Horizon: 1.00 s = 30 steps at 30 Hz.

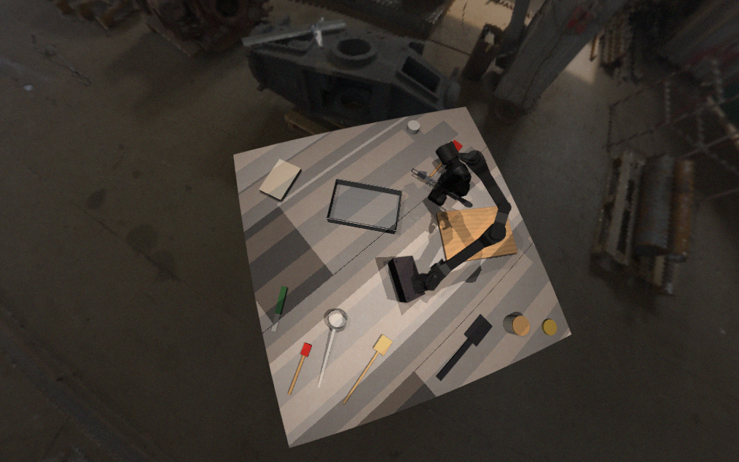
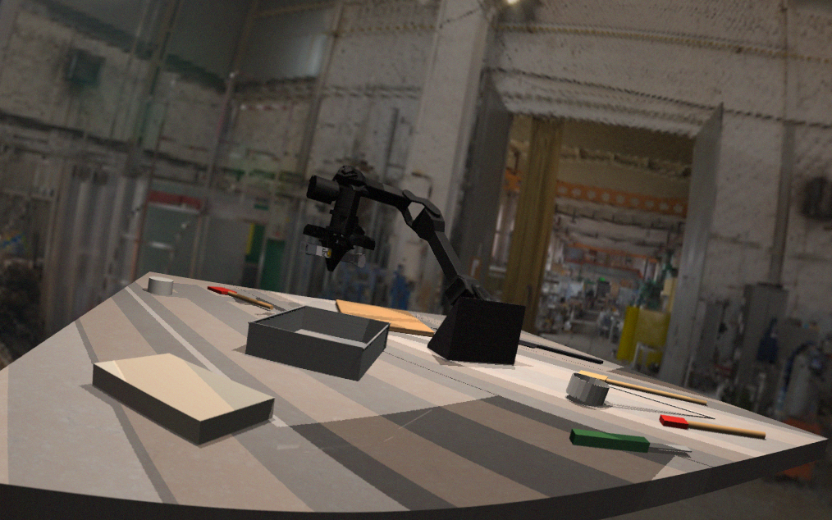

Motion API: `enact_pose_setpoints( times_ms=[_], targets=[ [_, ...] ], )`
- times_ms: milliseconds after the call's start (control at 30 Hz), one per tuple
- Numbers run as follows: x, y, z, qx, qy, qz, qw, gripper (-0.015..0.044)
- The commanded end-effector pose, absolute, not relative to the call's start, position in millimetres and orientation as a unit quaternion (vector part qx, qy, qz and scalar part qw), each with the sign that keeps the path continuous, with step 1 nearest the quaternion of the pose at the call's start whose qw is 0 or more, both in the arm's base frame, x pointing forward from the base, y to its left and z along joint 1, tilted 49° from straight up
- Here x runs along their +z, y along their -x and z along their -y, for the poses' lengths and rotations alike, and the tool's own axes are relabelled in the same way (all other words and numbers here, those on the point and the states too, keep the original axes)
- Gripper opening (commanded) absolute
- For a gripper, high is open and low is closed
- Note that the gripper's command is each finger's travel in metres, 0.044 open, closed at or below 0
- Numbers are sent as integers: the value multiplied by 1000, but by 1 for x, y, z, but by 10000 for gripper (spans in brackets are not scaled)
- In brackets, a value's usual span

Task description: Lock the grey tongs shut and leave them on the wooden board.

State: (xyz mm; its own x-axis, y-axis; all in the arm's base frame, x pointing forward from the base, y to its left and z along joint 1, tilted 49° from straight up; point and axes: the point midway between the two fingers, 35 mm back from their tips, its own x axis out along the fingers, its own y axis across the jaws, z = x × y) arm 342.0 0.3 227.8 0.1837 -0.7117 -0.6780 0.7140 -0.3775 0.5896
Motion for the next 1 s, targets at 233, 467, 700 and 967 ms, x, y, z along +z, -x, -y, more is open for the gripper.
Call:
enact_pose_setpoints(
  times_ms=[233,467,700,967],
  targets=[
    [243,-331,18,-638,-500,-32,584,-150],
    [261,-316,39,-634,-451,-81,623,-150],
    [278,-300,59,-625,-399,-130,658,-150],
    [296,-278,80,-611,-334,-183,694,-150]
  ],
)
